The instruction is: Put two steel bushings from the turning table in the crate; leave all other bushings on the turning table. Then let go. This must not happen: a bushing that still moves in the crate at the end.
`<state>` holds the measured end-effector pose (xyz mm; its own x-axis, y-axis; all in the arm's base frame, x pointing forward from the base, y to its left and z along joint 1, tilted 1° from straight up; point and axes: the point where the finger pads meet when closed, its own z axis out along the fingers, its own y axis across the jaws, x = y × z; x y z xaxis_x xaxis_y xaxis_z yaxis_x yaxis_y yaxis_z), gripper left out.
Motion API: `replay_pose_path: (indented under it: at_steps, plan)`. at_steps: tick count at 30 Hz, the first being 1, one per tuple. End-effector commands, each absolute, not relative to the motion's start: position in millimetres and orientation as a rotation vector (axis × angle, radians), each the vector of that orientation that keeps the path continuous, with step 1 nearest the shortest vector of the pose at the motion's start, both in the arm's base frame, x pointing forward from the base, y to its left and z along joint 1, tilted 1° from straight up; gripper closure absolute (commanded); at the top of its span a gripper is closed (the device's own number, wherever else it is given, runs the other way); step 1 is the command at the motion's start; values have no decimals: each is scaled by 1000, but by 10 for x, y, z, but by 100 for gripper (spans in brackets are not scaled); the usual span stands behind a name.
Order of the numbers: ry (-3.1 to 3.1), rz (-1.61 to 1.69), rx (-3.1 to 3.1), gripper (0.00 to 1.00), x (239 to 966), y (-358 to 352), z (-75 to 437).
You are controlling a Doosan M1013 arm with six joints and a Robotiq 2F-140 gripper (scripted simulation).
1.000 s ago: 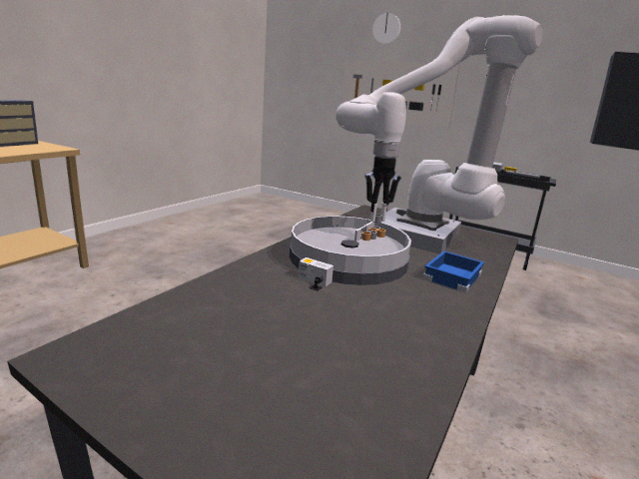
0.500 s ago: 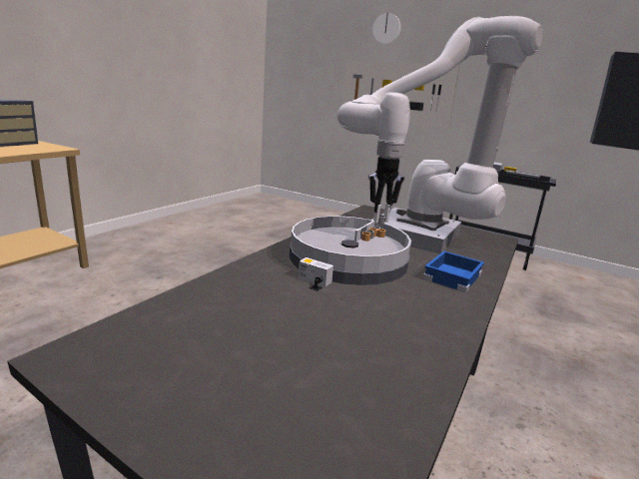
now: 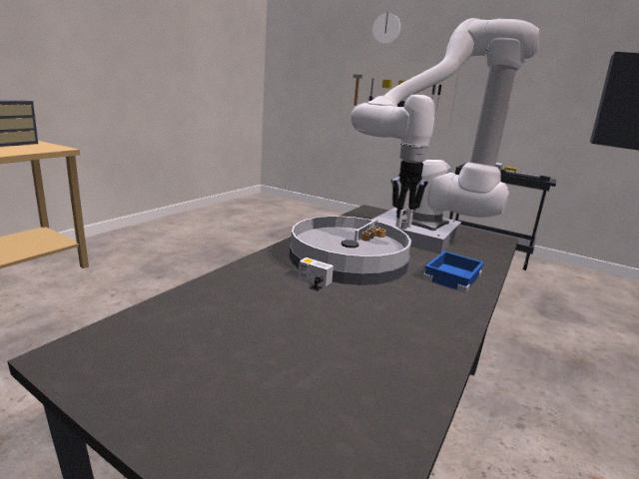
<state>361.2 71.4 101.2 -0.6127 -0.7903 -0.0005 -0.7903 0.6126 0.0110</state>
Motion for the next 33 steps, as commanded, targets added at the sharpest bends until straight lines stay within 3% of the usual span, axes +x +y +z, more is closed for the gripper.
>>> replay_pose_path:
  at_steps: [1,18,33]
  plan:
    - [-2817,-10,1377,100,3594,1099,1013]
    - [-2817,-10,1377,100,3467,2531,1018]
    - [-2817,-10,1377,100,3443,2798,1018]
